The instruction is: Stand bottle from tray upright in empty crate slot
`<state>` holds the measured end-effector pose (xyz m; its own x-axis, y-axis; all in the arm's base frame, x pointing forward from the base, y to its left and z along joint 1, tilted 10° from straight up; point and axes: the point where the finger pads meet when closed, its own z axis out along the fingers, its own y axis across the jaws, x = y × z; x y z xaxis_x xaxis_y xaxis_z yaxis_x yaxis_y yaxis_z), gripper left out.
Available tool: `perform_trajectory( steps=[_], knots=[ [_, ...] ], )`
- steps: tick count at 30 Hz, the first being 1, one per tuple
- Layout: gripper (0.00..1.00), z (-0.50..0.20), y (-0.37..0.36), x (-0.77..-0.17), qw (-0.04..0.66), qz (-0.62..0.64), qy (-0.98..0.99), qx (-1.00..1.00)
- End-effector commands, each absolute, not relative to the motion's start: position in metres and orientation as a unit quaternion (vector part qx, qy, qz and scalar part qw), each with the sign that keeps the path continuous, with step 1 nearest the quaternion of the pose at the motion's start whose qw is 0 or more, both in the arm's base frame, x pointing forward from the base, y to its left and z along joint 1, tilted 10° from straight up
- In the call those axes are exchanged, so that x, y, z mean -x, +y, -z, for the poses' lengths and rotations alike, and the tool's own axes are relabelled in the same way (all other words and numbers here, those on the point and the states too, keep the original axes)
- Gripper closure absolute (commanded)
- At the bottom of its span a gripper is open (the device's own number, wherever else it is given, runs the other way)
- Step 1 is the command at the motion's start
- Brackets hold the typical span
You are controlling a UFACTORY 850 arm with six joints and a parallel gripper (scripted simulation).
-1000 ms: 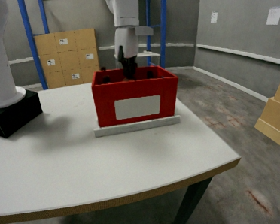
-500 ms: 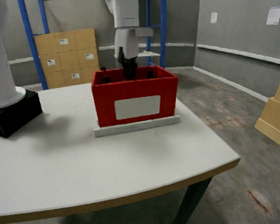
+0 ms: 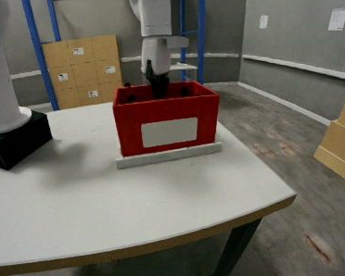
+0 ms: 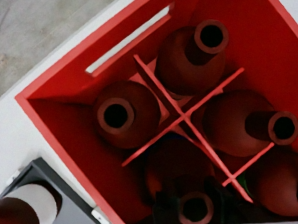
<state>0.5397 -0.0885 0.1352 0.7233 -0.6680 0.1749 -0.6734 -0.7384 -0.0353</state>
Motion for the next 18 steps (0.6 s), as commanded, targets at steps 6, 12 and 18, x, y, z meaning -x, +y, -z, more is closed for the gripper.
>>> perform_trajectory(
  steps=[6,12,18],
  knots=[
    [1.0,-0.1315,-0.089,-0.5412,0.015,-0.089,-0.361,-0.928],
    [1.0,-0.1302,-0.0891,-0.5414,0.015,-0.089,-0.361,-0.928],
    [1.0,-0.1288,-0.0892,-0.5416,0.015,-0.089,-0.361,-0.928]
  ],
)
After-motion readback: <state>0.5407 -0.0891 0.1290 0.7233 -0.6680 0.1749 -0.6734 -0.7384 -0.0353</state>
